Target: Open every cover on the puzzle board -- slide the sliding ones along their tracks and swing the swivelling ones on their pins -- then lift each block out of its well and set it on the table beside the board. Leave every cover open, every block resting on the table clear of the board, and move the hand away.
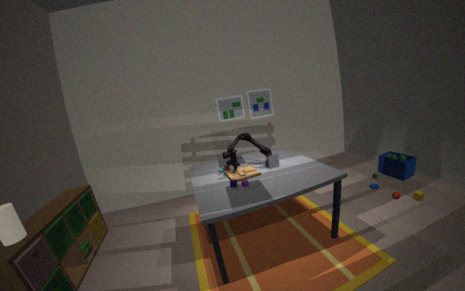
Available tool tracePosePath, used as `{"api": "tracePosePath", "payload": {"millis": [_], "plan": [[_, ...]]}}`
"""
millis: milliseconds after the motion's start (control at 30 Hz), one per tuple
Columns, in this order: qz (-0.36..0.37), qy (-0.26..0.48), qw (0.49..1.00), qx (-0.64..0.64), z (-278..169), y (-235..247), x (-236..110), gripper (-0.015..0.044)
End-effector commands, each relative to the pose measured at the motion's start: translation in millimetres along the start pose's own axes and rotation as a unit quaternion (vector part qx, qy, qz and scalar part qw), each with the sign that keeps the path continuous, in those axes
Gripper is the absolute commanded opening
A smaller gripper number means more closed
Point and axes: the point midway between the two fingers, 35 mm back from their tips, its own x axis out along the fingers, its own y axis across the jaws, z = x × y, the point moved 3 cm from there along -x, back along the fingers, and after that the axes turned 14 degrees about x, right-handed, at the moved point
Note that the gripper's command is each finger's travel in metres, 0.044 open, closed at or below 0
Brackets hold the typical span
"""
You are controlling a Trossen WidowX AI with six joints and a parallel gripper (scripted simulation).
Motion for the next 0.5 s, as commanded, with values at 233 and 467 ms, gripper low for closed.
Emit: {"api": "tracePosePath", "payload": {"millis": [233,467], "plan": [[-0.001,-0.001,1.0,-0.001,11.5,1.7,-0.1,0.0],[-0.001,-0.002,1.0,0.0,18.4,3.4,0.0,0.0]]}}
